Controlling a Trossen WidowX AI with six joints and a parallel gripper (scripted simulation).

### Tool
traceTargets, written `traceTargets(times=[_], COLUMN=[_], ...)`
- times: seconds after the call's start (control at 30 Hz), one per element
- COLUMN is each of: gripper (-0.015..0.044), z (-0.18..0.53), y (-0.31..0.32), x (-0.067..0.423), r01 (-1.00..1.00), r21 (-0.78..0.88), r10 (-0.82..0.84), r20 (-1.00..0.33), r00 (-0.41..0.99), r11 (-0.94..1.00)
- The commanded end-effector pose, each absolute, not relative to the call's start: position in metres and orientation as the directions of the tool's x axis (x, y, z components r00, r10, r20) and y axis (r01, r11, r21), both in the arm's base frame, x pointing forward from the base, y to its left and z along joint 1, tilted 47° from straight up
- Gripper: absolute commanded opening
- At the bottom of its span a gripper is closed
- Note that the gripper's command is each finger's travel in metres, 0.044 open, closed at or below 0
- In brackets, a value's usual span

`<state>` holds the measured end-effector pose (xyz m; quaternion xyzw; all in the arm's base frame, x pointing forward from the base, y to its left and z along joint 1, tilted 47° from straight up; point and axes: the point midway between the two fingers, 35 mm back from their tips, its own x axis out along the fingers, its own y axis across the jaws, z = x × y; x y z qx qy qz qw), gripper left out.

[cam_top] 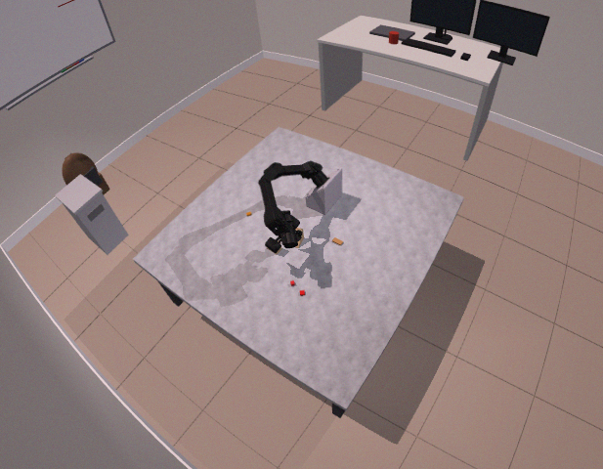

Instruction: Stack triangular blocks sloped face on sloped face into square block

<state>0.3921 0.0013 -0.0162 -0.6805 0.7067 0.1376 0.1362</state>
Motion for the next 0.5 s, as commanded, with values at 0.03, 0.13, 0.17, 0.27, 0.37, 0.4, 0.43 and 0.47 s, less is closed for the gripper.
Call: traceTargets(times=[0.03,0.13,0.17,0.27,0.37,0.4,0.43,0.47], gripper=[0.0440,0.0440,0.0440,0.0440,0.0440,0.0440,0.0440,0.0440], z=[-0.015,-0.016,-0.017,-0.019,-0.021,-0.021,-0.022,-0.022], y=[0.005,0.003,0.001,-0.003,-0.008,-0.009,-0.011,-0.012], x=[0.394,0.395,0.395,0.395,0.396,0.396,0.396,0.396], r01=[-1.000,-1.000,-1.000,-1.000,-1.000,-1.000,-1.000,-1.000], r21=[0.007,0.005,0.004,0.000,-0.004,-0.005,-0.007,-0.008], r10=[-0.940,-0.940,-0.940,-0.940,-0.940,-0.940,-0.940,-0.940], r20=[-0.339,-0.340,-0.340,-0.340,-0.341,-0.341,-0.341,-0.341], r00=[-0.024,-0.024,-0.024,-0.024,-0.024,-0.024,-0.023,-0.023], r11=[0.023,0.024,0.024,0.025,0.027,0.027,0.027,0.028])
